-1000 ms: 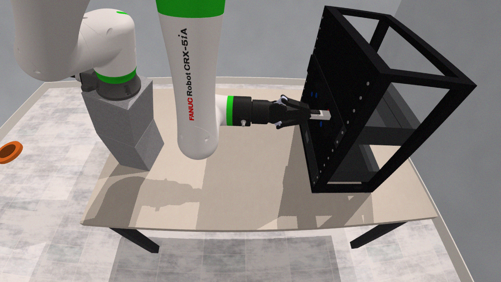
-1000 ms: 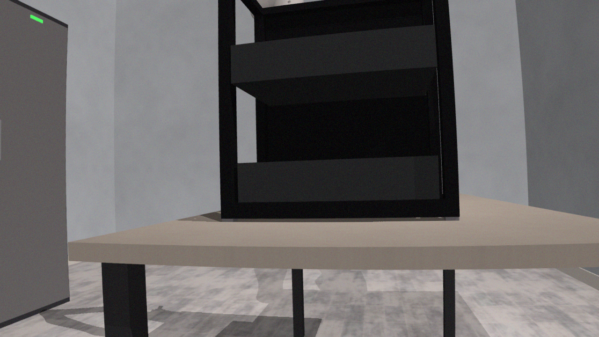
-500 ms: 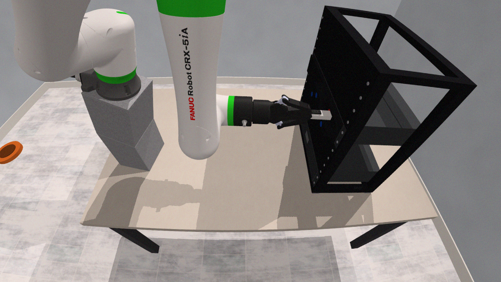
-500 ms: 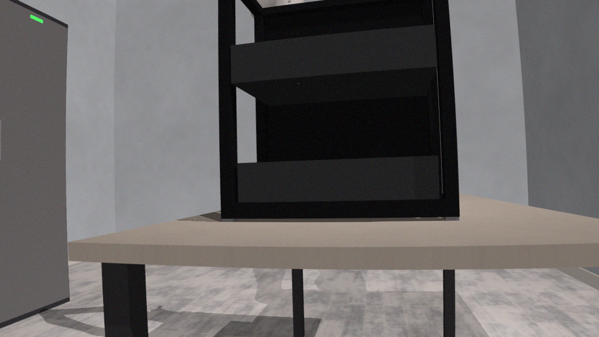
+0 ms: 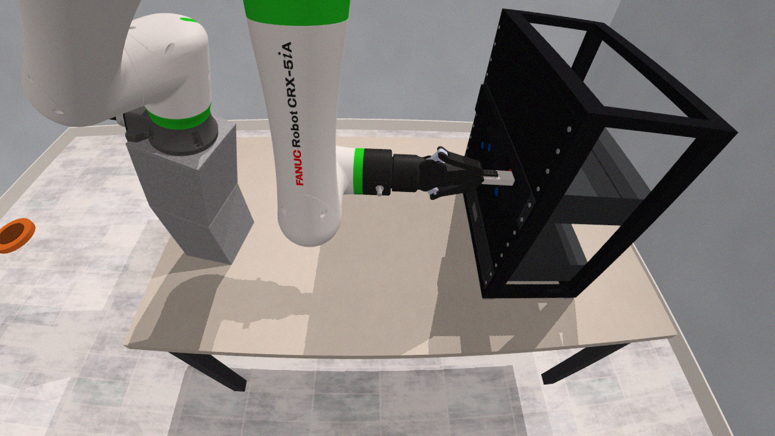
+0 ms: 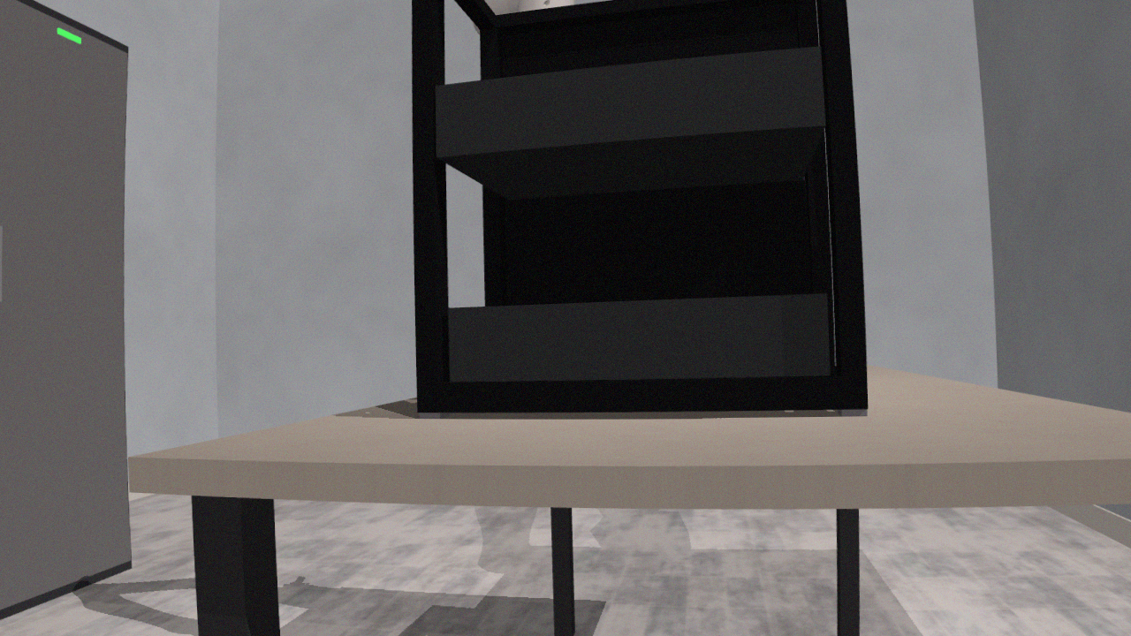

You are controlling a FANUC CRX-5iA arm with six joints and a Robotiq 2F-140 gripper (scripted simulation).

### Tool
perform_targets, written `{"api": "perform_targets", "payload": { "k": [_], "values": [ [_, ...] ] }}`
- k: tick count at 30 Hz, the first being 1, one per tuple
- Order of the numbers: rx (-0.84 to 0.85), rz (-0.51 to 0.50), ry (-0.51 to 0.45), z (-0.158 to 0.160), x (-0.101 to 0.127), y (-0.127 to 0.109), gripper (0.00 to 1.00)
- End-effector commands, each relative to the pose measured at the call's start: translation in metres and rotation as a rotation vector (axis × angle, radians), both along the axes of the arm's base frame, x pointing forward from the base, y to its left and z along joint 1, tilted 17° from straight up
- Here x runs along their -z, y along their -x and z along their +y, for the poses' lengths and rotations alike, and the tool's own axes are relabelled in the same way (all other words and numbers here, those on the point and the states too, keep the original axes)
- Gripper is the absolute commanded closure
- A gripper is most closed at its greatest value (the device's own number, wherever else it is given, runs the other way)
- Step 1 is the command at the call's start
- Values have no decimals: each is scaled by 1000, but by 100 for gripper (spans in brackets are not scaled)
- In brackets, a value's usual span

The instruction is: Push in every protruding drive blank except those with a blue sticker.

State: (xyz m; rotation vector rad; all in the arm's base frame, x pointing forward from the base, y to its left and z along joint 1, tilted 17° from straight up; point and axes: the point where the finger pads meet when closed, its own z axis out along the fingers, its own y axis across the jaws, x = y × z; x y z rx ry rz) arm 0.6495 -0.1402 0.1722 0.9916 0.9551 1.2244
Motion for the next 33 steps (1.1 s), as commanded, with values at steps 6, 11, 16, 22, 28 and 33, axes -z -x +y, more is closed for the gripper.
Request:
{"api": "perform_targets", "payload": {
  "k": [6,11,16,22,28,33],
  "values": [
    [0,0,0,0,-1,-2,100],
    [0,0,0,0,-1,-3,100],
    [0,0,0,0,-1,-3,100],
    [0,0,0,0,-1,-4,100],
    [0,0,0,0,-2,-6,100],
    [0,0,0,0,-2,-6,100]
  ]
}}
